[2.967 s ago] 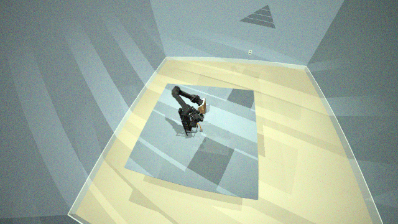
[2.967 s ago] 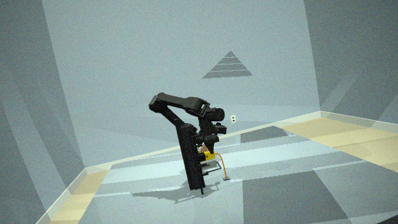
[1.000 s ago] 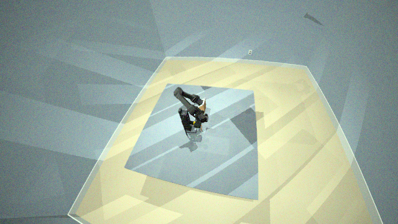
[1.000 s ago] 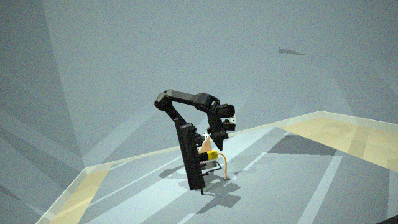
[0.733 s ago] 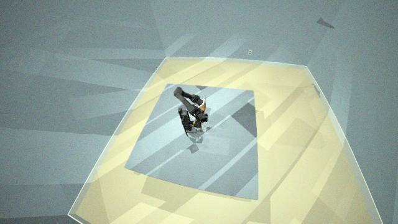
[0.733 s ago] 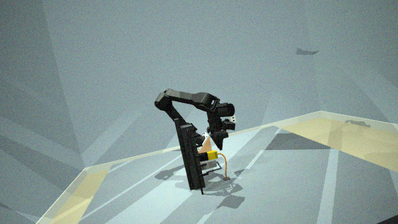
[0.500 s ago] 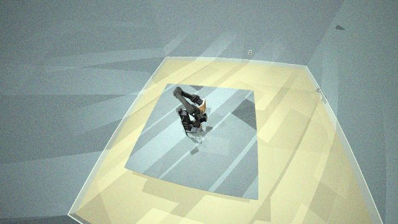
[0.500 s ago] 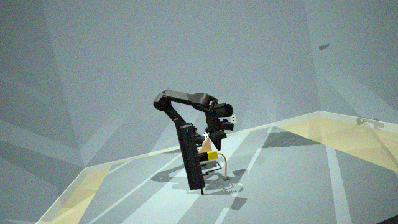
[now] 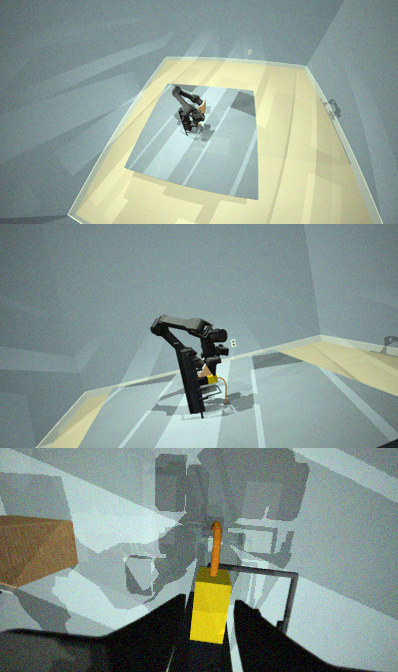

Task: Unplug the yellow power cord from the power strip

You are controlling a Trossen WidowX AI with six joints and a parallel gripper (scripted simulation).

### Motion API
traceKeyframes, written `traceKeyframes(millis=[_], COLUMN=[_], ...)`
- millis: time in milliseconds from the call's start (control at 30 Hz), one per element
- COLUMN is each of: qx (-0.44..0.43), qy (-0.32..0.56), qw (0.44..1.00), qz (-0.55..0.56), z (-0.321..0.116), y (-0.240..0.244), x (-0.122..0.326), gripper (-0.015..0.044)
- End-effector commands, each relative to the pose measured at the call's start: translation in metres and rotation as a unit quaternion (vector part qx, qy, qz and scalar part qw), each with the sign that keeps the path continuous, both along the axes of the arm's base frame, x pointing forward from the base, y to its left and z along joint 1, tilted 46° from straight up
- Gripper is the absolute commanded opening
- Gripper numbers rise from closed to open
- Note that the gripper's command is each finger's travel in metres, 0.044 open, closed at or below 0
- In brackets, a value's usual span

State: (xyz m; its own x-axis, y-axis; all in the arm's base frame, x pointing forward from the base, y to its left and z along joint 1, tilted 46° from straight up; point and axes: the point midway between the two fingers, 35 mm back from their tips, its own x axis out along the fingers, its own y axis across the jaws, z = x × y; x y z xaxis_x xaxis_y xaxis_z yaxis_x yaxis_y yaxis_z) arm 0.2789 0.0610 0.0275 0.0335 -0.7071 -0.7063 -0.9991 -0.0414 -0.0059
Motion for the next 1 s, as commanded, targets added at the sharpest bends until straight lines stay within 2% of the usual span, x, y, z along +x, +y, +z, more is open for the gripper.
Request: traceKeyframes(millis=[0,433,533,833,867,967], qx=[0.0,-0.001,0.0,0.0,0.0,0.001], qy=[0.0,0.0,-0.001,-0.001,-0.001,-0.001], qw=[1.0,1.0,1.0,1.0,1.0,1.0], qz=[0.002,0.002,0.0,0.0,0.0,0.0], z=[0.0036,-0.0048,-0.0037,-0.0037,-0.0039,-0.0055], y=[-0.0026,-0.0111,-0.0087,-0.0087,-0.0085,-0.0068], x=[-0.0008,-0.0003,0.0001,0.0001,0.0001,0.0003], gripper=[0.016,0.016,0.0081,0.0021,0.0,0.0])
